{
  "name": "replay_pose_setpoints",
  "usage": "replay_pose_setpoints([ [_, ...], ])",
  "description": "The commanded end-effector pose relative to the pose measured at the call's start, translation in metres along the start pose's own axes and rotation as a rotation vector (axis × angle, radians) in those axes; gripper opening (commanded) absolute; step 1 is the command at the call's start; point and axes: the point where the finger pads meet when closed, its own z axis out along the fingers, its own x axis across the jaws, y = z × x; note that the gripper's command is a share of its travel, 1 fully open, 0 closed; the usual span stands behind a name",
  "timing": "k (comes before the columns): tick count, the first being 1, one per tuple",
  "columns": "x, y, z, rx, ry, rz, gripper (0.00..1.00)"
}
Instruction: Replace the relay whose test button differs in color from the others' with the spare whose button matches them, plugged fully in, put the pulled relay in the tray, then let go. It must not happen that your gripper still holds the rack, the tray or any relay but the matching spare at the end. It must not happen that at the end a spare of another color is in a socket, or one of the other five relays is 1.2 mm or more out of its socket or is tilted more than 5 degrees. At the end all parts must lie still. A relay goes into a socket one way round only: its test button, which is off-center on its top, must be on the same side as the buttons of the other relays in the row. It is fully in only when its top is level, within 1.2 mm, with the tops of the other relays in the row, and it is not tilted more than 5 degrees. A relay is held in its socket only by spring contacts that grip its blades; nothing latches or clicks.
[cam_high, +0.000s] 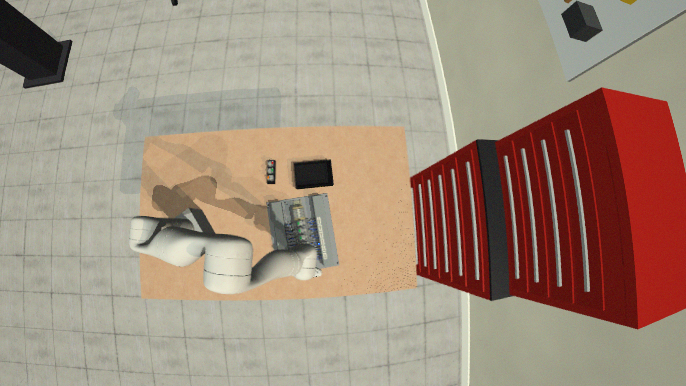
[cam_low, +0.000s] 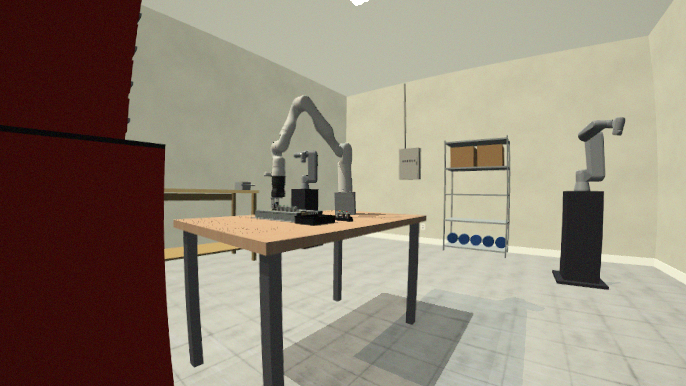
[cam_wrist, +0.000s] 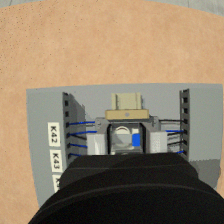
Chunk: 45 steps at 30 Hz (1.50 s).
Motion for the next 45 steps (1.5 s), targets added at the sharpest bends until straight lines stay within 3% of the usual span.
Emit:
replay_pose_setpoints([
  [1, 0.0, 0.0, -0.003, -0.001, 0.0, 0.004, 0.0],
  [45, -0.001, 0.0, -0.017, -0.001, -0.003, 0.002, 0.0],
])
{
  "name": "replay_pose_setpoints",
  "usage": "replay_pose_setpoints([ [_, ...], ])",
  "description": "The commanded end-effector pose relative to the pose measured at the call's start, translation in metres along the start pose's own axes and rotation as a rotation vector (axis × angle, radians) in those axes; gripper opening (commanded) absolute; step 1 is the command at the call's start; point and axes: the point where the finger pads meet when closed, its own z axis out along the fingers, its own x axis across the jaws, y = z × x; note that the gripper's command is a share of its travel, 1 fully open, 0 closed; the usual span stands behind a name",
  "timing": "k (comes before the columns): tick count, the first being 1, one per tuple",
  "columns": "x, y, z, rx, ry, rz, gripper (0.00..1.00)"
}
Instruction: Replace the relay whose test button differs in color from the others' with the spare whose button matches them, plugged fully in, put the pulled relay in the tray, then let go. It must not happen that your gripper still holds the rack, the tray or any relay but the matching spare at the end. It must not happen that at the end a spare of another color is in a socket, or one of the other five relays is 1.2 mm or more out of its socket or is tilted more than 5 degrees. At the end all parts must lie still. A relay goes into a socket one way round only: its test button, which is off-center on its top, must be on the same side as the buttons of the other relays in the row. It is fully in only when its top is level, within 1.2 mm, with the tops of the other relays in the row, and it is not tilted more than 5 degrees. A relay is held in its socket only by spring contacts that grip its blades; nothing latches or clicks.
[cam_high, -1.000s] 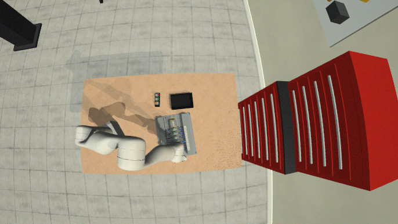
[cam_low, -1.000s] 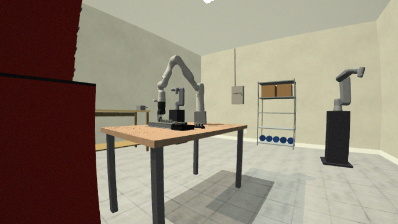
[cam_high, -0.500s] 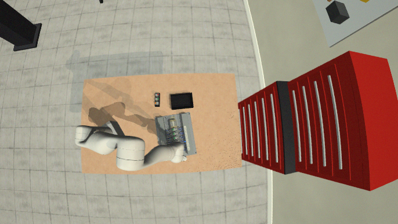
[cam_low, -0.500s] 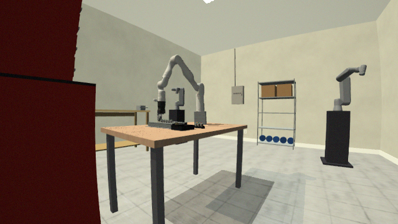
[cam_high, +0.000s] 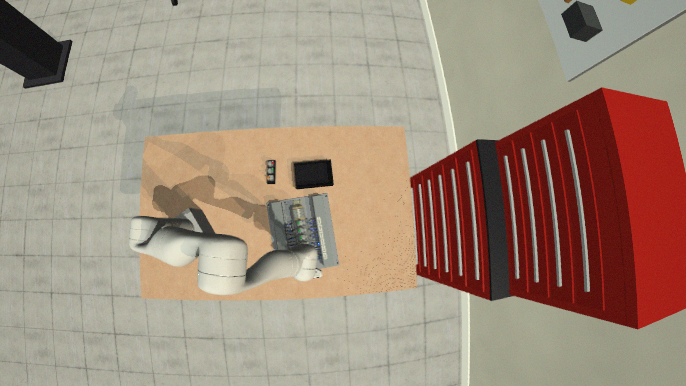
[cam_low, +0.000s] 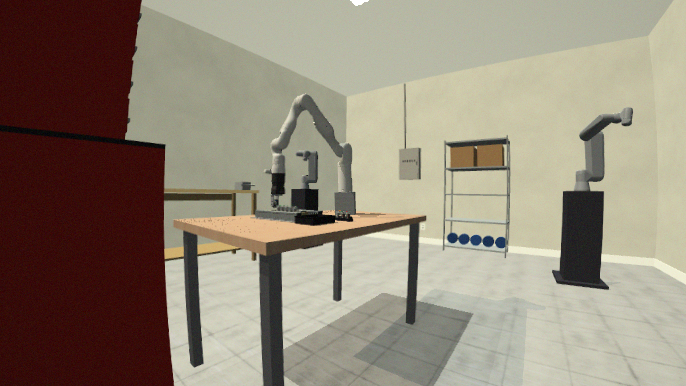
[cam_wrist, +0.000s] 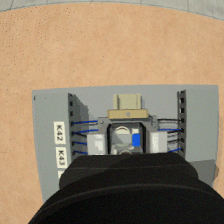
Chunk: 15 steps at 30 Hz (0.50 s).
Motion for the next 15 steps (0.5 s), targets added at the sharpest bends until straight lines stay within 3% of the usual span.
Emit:
replay_pose_setpoints([
  [1, 0.0004, 0.0001, -0.0025, 0.0, -0.001, 0.001, 0.0],
  [15, 0.0048, 0.0016, -0.0094, -0.001, 0.003, 0.006, 0.0],
])
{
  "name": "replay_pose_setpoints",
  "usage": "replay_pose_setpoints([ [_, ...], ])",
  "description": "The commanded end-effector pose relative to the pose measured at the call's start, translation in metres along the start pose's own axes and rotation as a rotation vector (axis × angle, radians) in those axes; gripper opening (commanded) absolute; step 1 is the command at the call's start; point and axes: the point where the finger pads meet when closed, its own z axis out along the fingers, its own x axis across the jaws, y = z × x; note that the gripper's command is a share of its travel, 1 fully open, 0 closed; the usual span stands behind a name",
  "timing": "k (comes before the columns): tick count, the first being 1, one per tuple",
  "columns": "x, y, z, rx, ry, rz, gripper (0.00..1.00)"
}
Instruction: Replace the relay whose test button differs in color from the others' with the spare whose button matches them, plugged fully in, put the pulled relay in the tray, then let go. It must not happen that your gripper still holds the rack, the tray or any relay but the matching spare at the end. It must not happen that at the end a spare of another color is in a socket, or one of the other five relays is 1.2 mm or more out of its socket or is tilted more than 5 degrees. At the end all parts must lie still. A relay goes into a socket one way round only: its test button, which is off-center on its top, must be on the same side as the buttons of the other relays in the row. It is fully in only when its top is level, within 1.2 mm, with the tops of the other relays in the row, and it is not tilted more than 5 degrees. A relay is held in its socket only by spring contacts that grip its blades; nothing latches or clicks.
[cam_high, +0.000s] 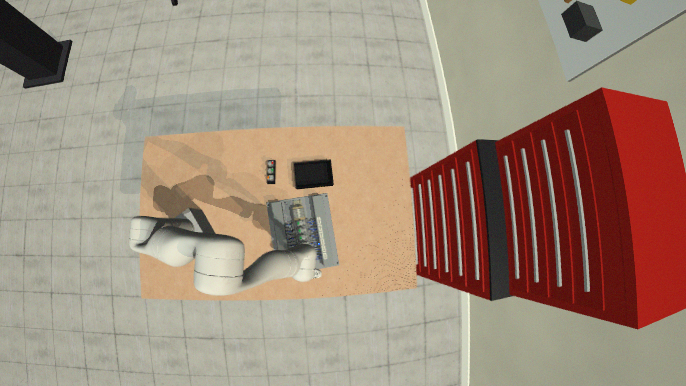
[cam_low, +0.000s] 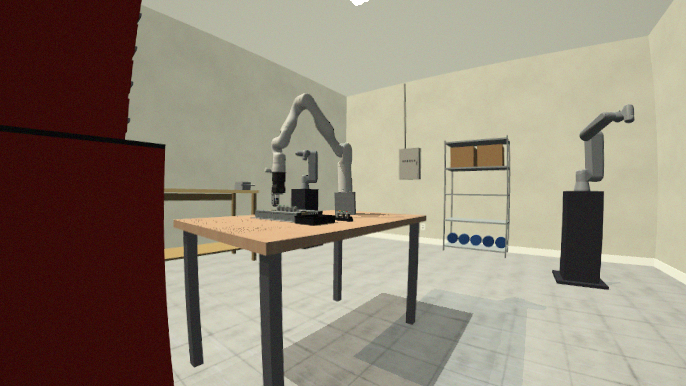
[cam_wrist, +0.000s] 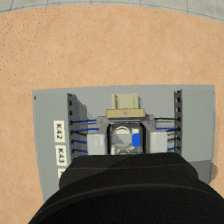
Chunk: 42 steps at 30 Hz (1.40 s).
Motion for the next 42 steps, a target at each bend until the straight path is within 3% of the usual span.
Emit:
replay_pose_setpoints([
  [1, -0.0006, -0.0001, -0.0009, 0.0, -0.002, 0.0, 0.0],
  [42, 0.0012, 0.0007, 0.0008, 0.0, 0.001, 0.003, 0.0],
])
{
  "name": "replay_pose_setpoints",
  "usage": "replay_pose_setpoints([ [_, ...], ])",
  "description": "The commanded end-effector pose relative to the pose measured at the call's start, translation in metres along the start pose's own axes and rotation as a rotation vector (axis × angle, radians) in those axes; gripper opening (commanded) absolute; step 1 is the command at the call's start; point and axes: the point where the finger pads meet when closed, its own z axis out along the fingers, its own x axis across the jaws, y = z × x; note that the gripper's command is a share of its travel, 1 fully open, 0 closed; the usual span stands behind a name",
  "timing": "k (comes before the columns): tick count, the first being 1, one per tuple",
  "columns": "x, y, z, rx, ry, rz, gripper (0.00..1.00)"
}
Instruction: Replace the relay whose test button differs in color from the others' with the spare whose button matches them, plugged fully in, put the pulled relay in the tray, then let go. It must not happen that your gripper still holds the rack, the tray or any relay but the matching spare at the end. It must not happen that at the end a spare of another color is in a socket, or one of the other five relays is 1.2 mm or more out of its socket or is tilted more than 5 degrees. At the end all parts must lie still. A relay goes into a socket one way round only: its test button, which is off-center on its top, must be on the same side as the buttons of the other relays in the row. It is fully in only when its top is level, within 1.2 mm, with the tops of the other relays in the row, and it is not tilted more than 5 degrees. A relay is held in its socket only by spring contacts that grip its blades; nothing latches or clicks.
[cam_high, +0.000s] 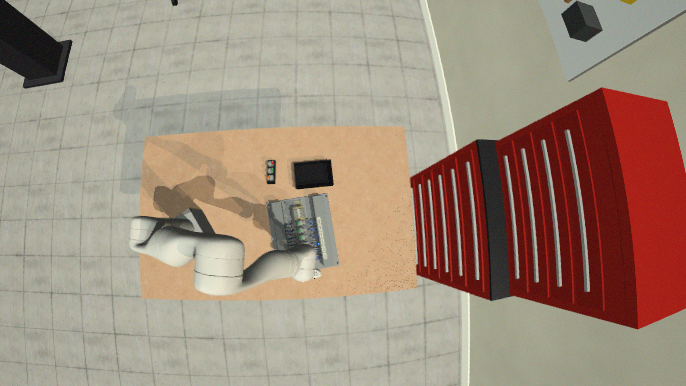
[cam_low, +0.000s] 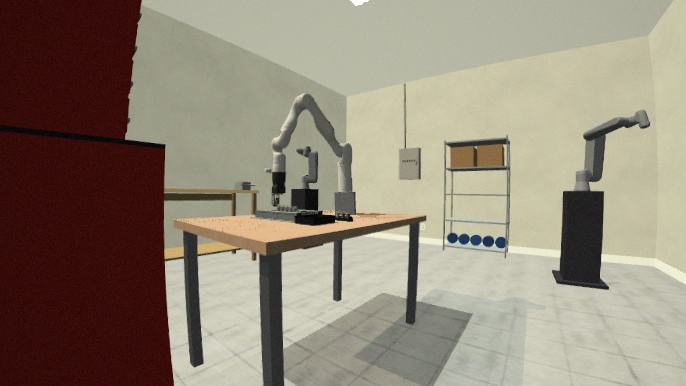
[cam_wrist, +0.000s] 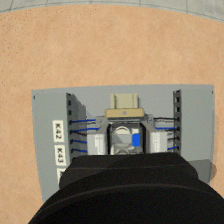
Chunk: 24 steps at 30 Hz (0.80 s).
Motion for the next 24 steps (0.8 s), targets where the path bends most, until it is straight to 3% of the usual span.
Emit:
replay_pose_setpoints([
  [1, 0.0003, 0.0004, 0.0007, 0.0, 0.0, 0.003, 0.0],
  [24, 0.0004, 0.0008, 0.0027, 0.0, 0.001, 0.006, 0.0],
])
